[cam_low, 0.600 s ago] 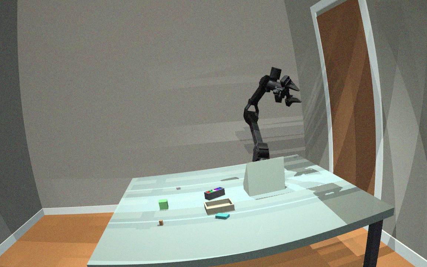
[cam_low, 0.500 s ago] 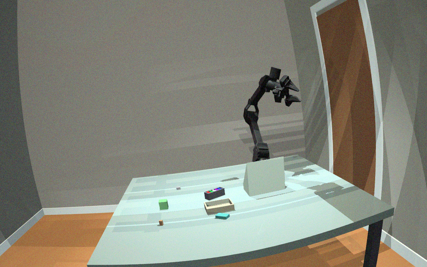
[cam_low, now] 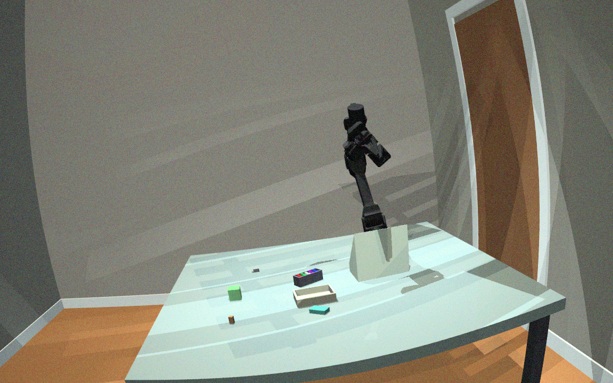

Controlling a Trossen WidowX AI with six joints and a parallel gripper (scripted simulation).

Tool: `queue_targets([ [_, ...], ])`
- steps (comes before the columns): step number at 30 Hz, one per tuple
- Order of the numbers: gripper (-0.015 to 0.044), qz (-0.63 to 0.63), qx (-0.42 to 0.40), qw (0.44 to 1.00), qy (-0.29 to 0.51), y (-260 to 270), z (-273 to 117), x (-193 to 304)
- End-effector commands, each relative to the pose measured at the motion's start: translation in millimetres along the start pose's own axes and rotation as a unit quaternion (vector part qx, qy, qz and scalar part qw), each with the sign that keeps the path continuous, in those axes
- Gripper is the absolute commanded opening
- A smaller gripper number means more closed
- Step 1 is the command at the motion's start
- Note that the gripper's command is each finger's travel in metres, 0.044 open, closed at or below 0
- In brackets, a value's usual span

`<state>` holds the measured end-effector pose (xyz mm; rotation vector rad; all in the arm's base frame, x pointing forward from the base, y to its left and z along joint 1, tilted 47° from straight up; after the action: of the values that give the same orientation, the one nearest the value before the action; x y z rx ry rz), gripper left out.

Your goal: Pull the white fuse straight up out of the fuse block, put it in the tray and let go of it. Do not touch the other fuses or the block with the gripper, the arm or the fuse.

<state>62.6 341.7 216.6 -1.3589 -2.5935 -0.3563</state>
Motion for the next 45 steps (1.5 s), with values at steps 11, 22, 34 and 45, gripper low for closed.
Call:
queue_targets([
  [11, 0.0065, 0.108, -0.019, 0.960, -0.258, 65.6, 32.4, -183.2],
  [22, 0.0065, 0.176, 0.101, 0.876, -0.438, 34.3, 33.5, -340.1],
  [34, 0.0065, 0.196, 0.197, 0.825, -0.491, -3.0, 22.0, -409.3],
  [45, 0.0065, 0.196, 0.197, 0.826, -0.491, -7.2, 26.0, -413.9],
])
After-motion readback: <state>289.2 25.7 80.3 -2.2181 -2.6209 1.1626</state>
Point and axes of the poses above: the point midway between the two fingers, 35 mm back from their tips, its own z axis out along the fingers, its own y axis across the jaws, x = y × z, the point moved 9 cm from there along -z, back along the fingers, and after that the axes turned 14 degrees about z, right-handed, at the moved point
